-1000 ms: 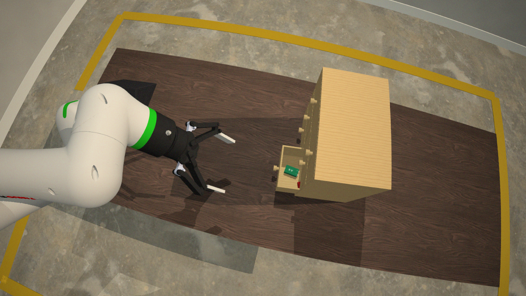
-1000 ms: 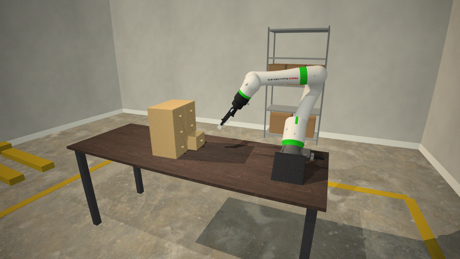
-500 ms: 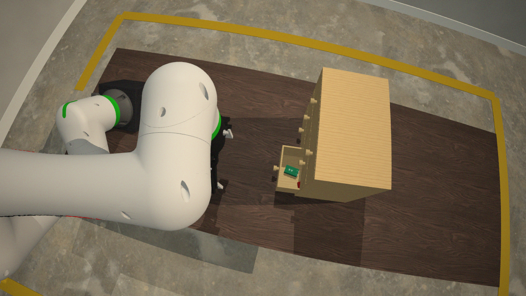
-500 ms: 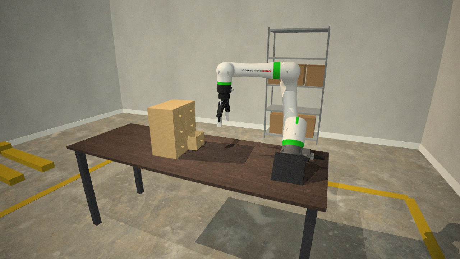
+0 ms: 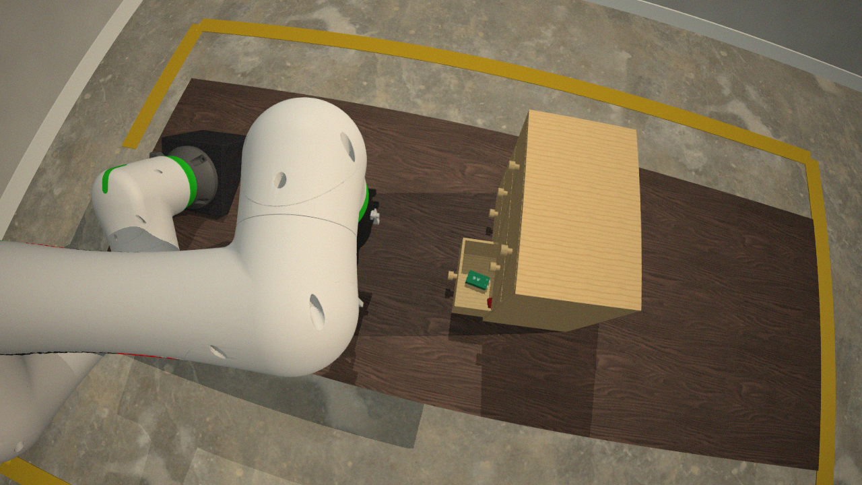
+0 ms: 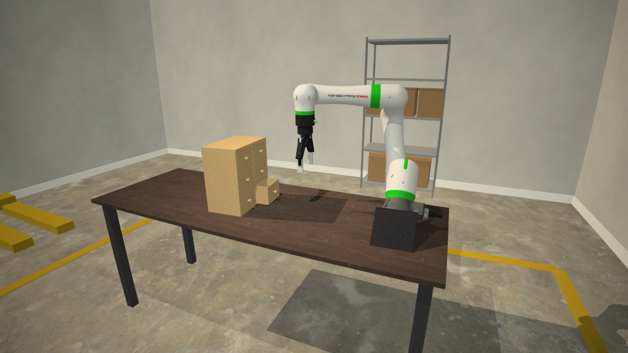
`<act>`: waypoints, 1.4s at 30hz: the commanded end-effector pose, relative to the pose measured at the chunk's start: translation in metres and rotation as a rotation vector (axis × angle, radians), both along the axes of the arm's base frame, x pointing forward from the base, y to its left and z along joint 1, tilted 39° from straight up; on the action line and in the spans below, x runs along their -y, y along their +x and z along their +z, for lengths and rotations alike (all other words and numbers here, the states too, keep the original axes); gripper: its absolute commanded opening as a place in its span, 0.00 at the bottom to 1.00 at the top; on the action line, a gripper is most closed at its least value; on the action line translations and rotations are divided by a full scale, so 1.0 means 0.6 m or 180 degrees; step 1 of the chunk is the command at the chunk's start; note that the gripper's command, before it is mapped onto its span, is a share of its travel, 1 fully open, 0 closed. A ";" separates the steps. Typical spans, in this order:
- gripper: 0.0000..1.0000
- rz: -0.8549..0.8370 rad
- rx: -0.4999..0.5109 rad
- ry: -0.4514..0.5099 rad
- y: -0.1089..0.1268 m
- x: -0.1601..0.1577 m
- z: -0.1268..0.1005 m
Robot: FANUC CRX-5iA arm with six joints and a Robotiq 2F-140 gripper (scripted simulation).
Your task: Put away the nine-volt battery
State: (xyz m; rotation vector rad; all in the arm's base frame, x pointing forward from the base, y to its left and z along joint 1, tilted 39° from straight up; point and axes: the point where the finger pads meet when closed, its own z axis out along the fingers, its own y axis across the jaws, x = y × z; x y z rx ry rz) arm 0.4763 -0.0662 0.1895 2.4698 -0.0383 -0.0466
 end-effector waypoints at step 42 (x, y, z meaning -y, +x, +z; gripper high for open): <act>1.00 0.0268 0.0347 -0.0016 -0.123 -0.098 0.036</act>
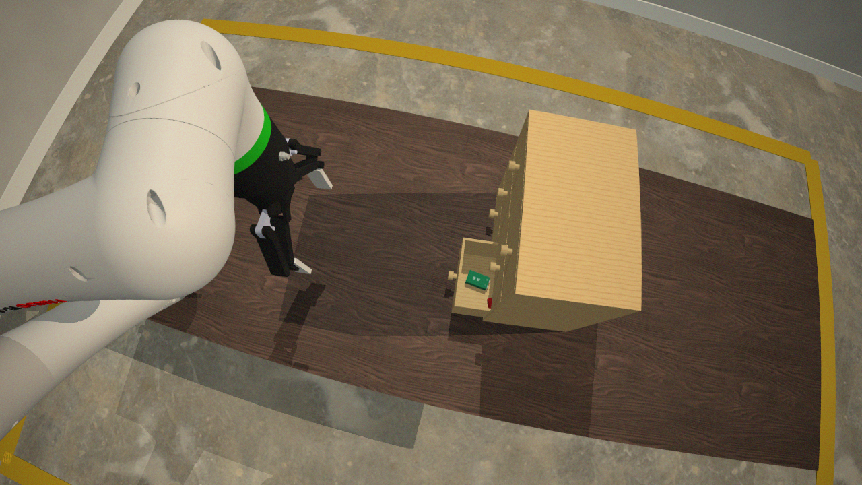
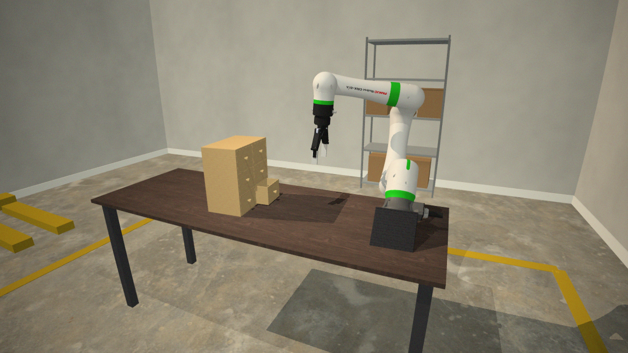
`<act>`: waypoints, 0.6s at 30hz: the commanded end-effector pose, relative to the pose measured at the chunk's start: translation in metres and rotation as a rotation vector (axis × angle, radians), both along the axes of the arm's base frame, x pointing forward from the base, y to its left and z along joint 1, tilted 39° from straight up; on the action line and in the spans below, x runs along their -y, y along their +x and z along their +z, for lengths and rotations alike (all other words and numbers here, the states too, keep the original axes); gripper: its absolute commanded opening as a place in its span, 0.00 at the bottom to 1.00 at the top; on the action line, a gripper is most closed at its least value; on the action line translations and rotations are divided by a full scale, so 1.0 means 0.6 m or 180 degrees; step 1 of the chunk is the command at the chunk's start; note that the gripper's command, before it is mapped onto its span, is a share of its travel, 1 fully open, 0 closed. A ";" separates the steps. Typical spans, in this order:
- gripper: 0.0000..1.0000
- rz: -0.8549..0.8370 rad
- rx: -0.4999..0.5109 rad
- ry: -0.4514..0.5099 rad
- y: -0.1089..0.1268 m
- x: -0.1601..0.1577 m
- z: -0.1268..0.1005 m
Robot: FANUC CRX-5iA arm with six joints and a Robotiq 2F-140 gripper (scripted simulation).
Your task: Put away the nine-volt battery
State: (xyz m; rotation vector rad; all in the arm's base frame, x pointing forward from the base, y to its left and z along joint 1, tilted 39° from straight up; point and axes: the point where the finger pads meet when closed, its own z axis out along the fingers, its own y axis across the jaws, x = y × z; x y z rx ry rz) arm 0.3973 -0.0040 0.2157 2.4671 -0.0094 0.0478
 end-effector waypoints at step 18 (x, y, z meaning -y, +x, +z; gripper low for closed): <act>1.00 0.1164 0.1455 -0.0036 0.078 0.053 -0.065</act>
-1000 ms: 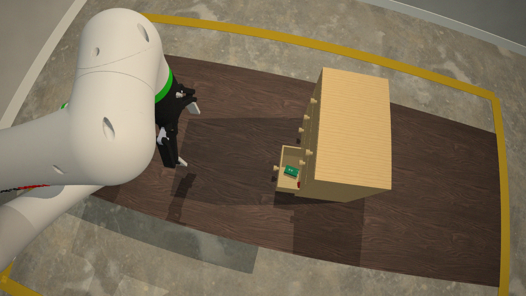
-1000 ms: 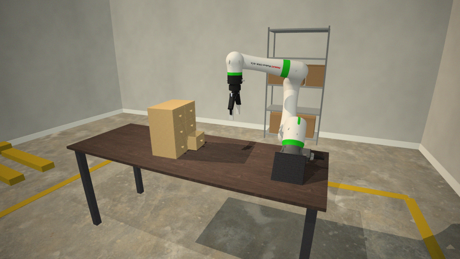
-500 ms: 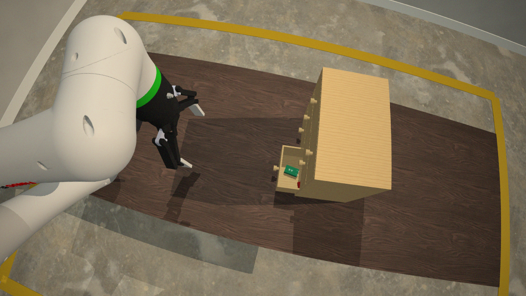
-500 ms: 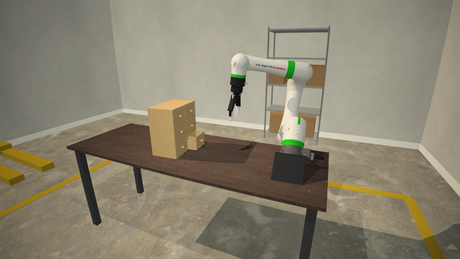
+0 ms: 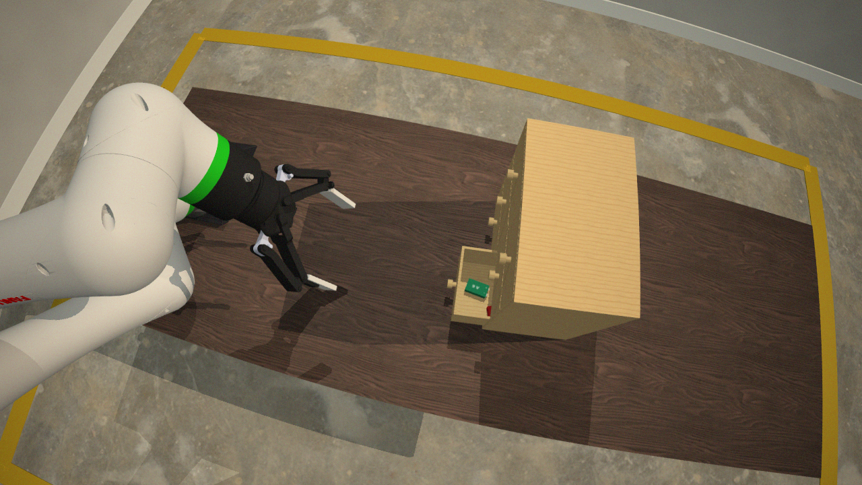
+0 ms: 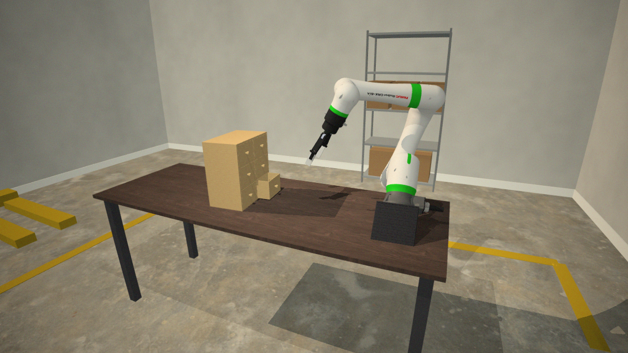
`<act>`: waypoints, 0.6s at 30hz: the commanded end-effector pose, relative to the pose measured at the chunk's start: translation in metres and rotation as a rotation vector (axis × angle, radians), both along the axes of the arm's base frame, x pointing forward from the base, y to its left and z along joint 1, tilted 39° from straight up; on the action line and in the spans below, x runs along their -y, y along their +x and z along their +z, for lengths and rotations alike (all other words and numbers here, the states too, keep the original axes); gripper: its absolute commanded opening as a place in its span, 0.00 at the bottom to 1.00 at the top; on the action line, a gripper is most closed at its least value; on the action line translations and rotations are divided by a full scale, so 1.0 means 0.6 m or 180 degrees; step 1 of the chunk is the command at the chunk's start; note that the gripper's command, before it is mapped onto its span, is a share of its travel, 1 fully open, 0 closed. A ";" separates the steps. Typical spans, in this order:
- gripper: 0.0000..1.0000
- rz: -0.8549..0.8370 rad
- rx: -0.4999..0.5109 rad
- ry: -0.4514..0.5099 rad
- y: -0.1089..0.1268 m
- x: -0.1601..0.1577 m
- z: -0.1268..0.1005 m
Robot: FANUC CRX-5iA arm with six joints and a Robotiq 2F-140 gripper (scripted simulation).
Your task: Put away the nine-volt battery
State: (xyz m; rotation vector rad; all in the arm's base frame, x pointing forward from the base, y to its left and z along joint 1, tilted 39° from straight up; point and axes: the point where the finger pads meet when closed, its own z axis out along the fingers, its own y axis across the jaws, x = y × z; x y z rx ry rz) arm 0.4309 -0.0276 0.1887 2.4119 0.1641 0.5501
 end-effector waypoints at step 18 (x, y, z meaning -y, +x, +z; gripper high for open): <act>1.00 0.1220 0.1514 -0.0039 0.080 0.054 -0.069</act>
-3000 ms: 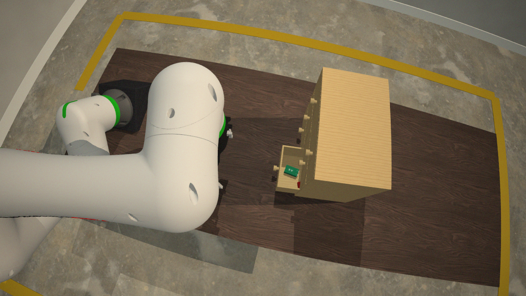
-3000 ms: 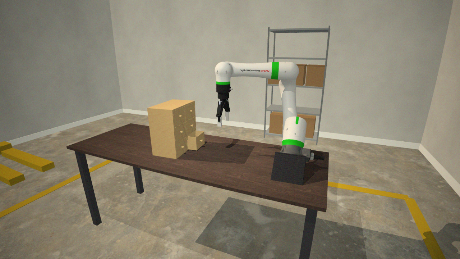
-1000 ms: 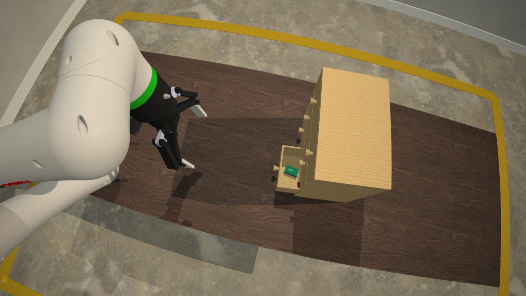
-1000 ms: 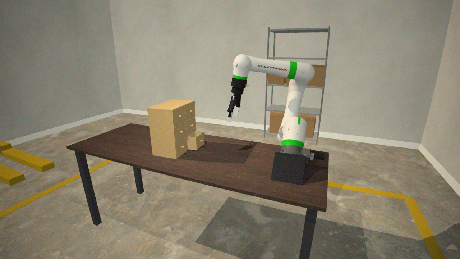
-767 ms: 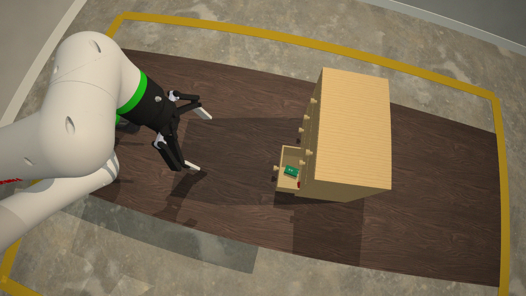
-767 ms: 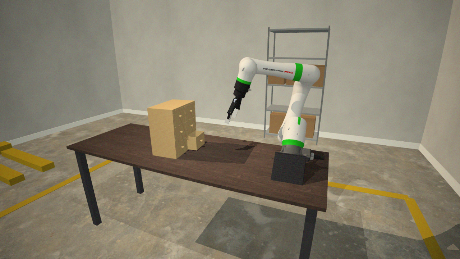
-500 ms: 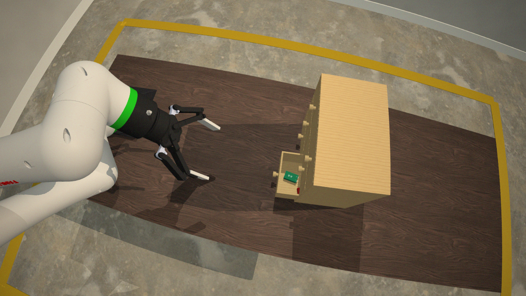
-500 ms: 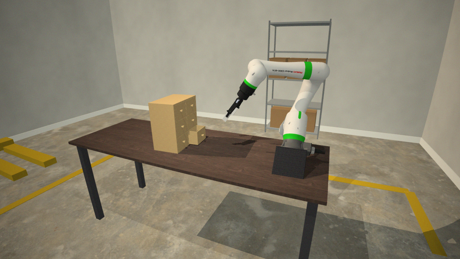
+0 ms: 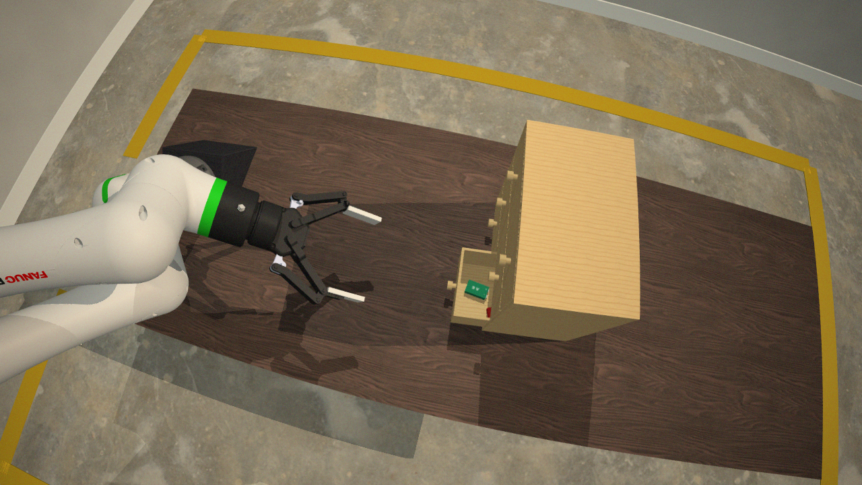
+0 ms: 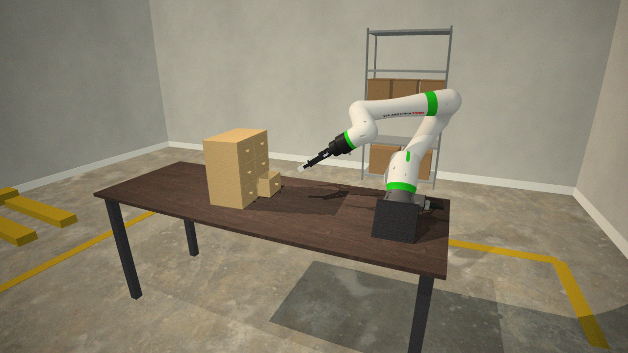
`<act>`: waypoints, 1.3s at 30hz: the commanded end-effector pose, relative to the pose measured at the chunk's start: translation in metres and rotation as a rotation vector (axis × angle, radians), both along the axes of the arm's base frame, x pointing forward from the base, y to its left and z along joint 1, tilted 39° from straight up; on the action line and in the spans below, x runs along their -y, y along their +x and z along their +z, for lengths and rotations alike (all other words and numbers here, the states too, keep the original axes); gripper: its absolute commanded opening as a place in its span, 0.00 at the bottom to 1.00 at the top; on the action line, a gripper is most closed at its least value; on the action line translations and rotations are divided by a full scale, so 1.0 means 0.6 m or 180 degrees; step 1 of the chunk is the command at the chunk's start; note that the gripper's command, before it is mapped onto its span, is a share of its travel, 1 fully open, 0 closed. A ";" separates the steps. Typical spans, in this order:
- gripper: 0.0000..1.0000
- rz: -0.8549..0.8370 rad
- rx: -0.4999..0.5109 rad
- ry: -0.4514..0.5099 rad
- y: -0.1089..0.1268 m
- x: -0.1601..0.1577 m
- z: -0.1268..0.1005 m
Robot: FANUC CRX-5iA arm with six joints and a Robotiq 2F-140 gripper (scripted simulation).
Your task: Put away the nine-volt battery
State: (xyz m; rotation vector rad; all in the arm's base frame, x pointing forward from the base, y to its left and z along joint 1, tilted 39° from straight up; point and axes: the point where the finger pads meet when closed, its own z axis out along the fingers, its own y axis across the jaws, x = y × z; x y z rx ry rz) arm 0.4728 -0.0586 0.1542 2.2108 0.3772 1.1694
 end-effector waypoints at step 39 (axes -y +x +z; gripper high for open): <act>0.00 0.0453 0.0510 0.0000 0.027 0.013 -0.024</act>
